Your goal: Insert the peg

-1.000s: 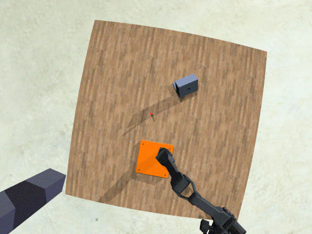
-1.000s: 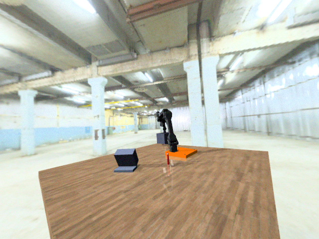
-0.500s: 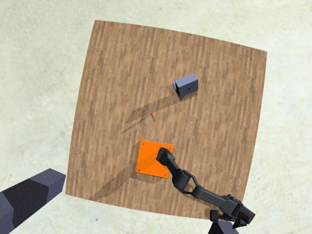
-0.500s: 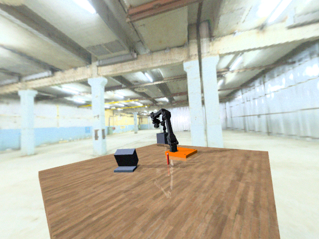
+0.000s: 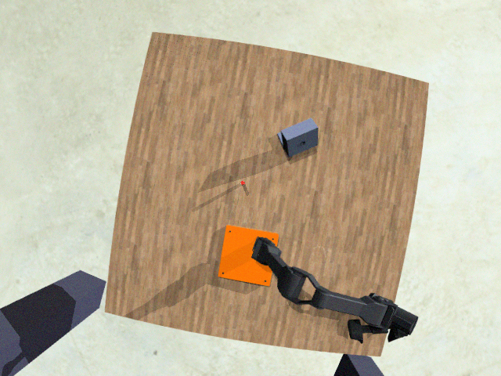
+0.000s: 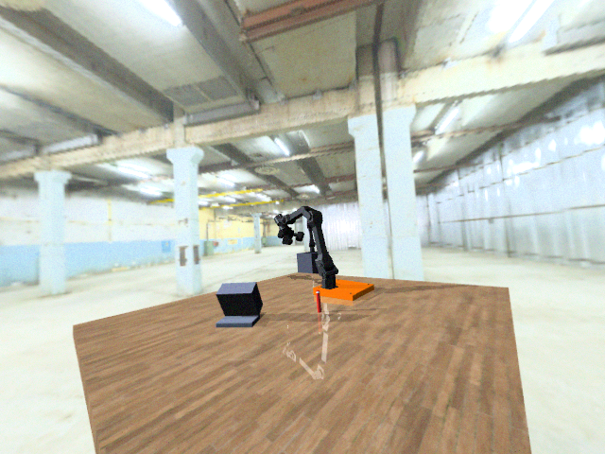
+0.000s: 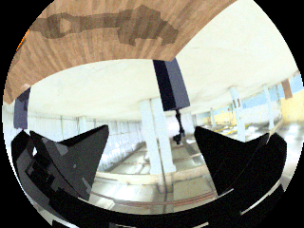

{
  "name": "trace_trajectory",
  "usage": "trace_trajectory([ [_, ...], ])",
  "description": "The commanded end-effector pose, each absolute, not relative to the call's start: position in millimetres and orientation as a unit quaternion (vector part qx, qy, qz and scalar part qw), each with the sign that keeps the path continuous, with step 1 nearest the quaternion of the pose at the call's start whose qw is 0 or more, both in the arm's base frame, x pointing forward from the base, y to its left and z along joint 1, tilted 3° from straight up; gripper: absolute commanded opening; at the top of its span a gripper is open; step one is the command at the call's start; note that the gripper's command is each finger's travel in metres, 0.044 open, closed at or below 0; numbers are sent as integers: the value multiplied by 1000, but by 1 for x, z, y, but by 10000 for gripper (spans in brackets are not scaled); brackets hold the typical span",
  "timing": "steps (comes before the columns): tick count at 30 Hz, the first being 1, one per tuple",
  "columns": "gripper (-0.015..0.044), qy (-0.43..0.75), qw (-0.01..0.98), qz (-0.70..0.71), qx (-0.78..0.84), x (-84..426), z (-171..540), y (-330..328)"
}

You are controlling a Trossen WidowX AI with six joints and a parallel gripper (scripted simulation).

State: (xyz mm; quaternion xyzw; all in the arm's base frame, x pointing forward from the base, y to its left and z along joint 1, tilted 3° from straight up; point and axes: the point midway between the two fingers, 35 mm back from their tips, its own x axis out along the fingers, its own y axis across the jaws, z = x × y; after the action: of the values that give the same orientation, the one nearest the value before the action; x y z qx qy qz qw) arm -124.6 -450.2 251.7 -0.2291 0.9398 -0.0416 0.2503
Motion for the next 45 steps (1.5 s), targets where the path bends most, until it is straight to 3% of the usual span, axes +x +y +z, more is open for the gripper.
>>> trace_trajectory([
  [1,440,932,265,-54,-240,-111,248,-450],
  [45,440,790,332,110,-502,138,212,-407],
])
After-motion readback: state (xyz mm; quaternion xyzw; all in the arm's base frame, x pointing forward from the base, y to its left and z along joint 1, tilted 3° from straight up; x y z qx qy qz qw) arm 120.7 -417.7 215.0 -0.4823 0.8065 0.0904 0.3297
